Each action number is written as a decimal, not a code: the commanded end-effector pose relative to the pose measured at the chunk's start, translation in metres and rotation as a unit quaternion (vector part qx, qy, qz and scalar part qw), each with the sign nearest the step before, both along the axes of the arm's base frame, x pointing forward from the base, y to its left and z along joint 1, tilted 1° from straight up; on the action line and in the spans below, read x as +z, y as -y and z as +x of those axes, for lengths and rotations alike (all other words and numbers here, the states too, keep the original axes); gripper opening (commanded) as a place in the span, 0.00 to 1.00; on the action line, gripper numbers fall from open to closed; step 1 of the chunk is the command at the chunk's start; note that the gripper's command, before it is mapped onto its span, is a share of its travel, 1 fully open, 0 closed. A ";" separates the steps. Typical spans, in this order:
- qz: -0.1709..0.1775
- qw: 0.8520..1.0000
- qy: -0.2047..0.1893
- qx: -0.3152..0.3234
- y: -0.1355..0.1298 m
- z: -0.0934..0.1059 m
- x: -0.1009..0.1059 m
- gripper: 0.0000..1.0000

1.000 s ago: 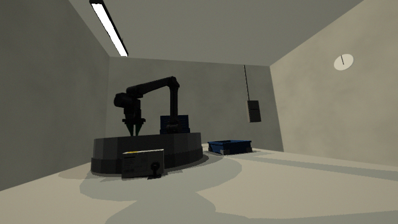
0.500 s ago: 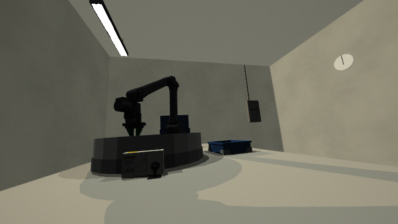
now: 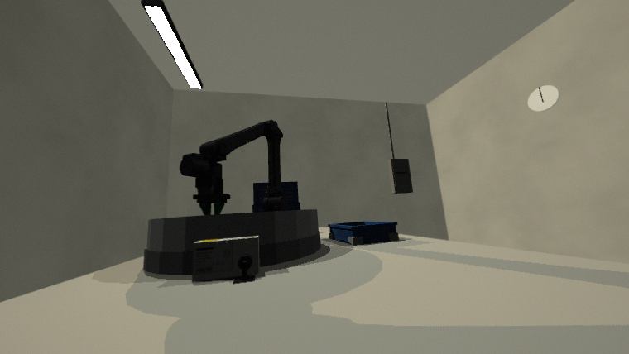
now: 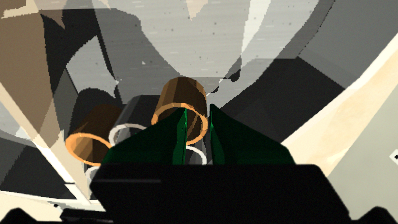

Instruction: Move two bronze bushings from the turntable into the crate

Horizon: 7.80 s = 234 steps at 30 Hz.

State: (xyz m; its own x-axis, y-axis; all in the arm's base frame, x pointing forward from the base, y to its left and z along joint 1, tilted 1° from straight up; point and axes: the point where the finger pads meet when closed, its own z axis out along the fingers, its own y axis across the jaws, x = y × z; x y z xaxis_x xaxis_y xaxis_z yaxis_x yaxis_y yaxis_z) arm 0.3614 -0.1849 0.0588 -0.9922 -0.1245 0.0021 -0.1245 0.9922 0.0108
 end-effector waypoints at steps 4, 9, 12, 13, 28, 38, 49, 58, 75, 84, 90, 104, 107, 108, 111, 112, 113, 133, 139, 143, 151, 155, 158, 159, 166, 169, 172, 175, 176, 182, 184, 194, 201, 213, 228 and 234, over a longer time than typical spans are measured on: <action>-0.005 1.000 0.012 0.001 0.001 0.009 0.001 0.18; -0.005 1.000 0.012 0.001 0.001 0.009 0.001 0.18; -0.005 1.000 0.012 0.001 0.001 0.009 0.001 0.18; -0.005 1.000 0.012 0.001 0.001 0.009 0.001 0.18; -0.005 1.000 0.012 0.001 0.001 0.009 0.001 0.18; -0.007 1.000 0.016 0.001 0.001 0.010 0.003 0.18; -0.007 1.000 0.016 0.001 0.001 0.010 0.003 0.18; -0.007 1.000 0.016 0.001 0.001 0.010 0.003 0.18; -0.001 1.000 0.006 0.005 -0.004 0.005 0.001 0.00; 0.003 1.000 -0.002 0.003 -0.004 0.003 -0.005 0.00; 0.003 1.000 -0.002 0.003 -0.004 0.003 -0.005 0.00; 0.003 1.000 -0.002 0.003 -0.004 0.003 -0.005 0.00; 0.003 1.000 -0.002 0.003 -0.004 0.003 -0.005 0.00; 0.003 1.000 -0.002 0.003 -0.004 0.003 -0.005 0.00; 0.003 1.000 -0.002 0.003 -0.004 0.003 -0.005 0.00; 0.003 1.000 -0.002 0.003 -0.004 0.003 -0.005 0.00; 0.003 1.000 -0.002 0.003 -0.004 0.003 -0.005 0.00; -0.015 0.999 0.033 0.003 0.007 0.020 0.069 0.00; -0.015 0.999 0.034 0.003 0.008 0.019 0.096 0.00; -0.016 0.999 0.034 0.003 0.008 0.018 0.102 0.00; -0.014 0.999 0.031 0.003 0.008 0.018 0.106 0.00; -0.014 0.999 0.031 0.003 0.008 0.018 0.106 0.00; -0.014 0.999 0.031 0.003 0.008 0.018 0.106 0.00; -0.014 0.999 0.031 0.003 0.008 0.018 0.106 0.00; -0.014 0.999 0.031 0.003 0.008 0.018 0.106 0.00; -0.014 0.999 0.031 0.003 0.008 0.018 0.106 0.00; -0.014 0.999 0.031 0.003 0.008 0.018 0.106 0.00; -0.014 0.999 0.031 0.003 0.008 0.018 0.106 0.00; -0.014 0.999 0.031 0.003 0.008 0.018 0.106 0.00; -0.014 0.999 0.031 0.003 0.008 0.018 0.106 0.00; -0.014 0.999 0.031 0.003 0.008 0.018 0.106 0.00; -0.012 1.000 0.029 0.000 -0.004 0.016 0.104 0.00; -0.002 1.000 0.008 0.000 -0.037 0.004 0.086 0.00; -0.004 1.000 0.015 0.000 -0.109 0.016 0.092 0.00; 0.000 1.000 0.020 0.000 -0.250 0.044 0.097 0.00; 0.003 1.000 0.019 0.000 -0.321 0.049 0.097 0.00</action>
